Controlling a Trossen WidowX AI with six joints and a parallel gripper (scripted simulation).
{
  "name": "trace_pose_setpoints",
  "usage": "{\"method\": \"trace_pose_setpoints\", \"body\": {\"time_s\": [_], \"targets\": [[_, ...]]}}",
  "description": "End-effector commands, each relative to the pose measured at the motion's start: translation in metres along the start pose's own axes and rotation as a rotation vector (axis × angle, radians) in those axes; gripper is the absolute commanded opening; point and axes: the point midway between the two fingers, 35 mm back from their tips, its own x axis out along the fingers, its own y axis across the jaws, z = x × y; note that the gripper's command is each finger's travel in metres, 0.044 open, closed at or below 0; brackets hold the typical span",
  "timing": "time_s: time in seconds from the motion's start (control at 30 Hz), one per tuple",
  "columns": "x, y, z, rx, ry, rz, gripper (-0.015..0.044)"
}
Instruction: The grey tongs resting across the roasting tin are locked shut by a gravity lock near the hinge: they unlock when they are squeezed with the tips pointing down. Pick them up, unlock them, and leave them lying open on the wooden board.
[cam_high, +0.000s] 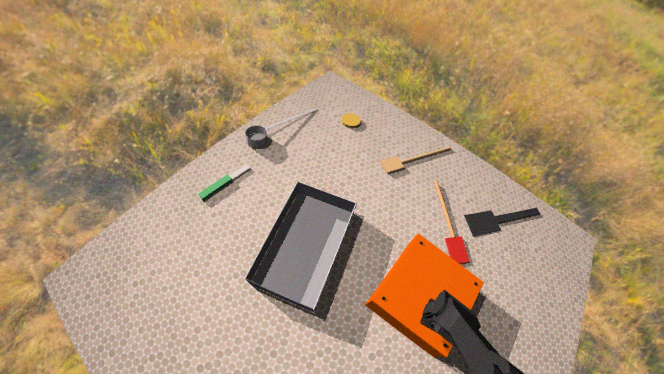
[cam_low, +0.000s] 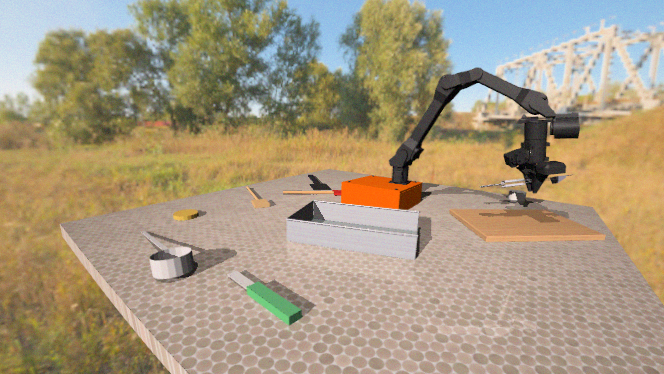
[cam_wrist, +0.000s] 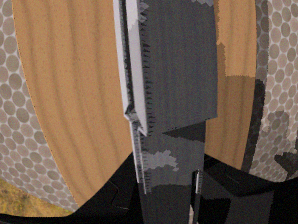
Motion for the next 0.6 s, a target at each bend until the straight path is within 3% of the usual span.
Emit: {"method": "trace_pose_setpoints", "body": {"time_s": [0.0, 0.57], "targets": [[-0.006, 0.004, -0.004, 0.035, 0.11, -0.005, -0.015], [-0.03, 0.016, -0.008, 0.086, 0.515, -0.021, -0.015]]}}
